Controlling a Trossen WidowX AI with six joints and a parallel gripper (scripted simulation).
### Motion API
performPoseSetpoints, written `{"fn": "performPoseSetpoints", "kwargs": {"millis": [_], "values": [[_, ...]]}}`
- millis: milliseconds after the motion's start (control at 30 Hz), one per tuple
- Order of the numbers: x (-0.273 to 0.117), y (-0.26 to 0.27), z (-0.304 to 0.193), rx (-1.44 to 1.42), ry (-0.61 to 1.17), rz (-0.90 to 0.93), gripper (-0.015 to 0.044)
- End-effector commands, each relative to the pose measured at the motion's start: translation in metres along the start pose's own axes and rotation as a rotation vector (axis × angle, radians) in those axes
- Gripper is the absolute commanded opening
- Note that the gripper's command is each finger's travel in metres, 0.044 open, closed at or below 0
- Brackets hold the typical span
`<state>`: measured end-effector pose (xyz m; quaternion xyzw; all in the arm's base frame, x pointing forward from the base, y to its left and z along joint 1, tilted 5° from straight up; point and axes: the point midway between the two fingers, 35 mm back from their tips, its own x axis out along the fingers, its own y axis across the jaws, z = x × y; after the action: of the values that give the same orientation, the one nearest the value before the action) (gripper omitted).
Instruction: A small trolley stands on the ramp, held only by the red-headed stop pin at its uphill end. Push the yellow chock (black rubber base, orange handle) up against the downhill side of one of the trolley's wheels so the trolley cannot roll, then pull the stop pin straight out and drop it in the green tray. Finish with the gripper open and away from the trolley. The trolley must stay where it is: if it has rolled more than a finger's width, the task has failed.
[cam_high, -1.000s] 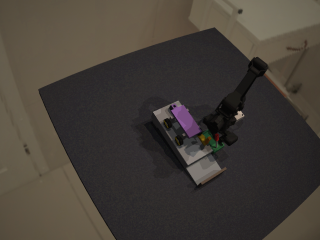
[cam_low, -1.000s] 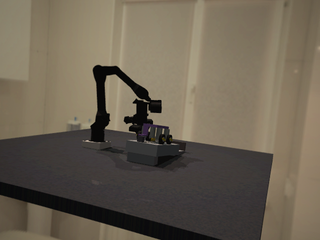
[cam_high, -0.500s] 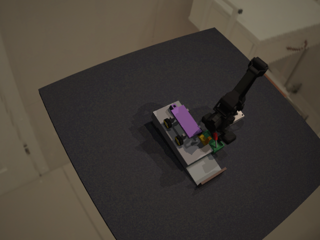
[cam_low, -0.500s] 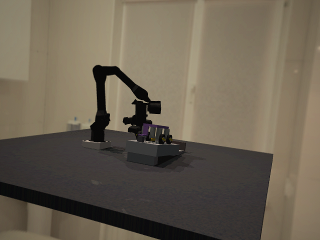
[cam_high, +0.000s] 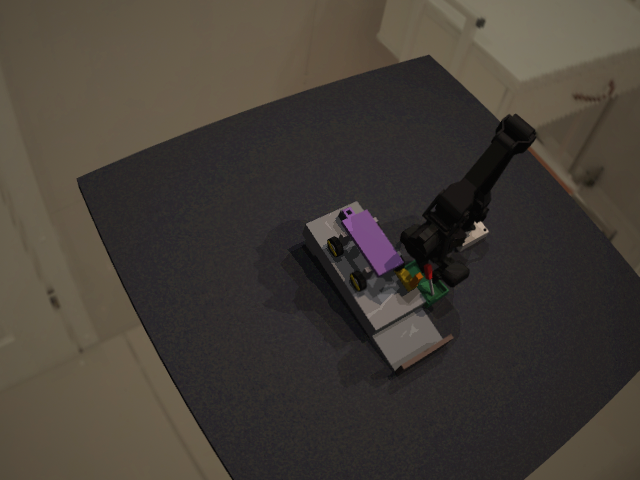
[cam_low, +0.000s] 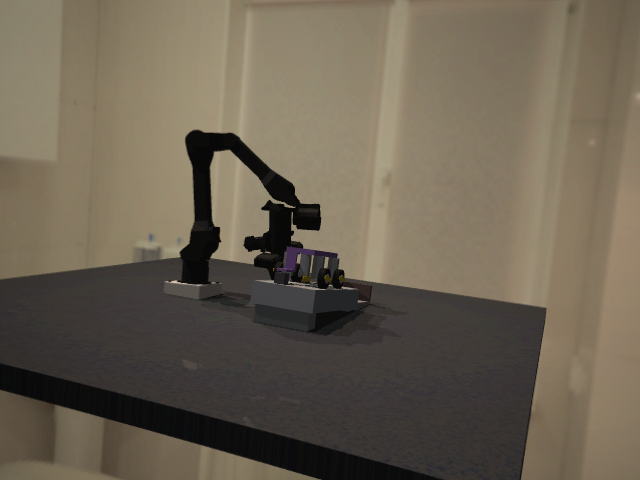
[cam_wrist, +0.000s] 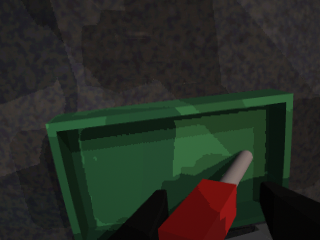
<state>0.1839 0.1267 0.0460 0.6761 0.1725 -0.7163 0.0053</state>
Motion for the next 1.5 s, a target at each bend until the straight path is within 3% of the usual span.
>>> {"fn": "performPoseSetpoints", "kwargs": {"millis": [0,1133,1333,1467], "values": [[0.001,0.002,0.0,-0.005,0.001,-0.005,0.019],[0.013,0.022,-0.001,-0.005,0.001,-0.003,0.019],[0.012,0.022,-0.001,0.0,0.0,0.002,0.034],[0.012,0.022,-0.001,0.0,0.0,0.002,0.034]]}}
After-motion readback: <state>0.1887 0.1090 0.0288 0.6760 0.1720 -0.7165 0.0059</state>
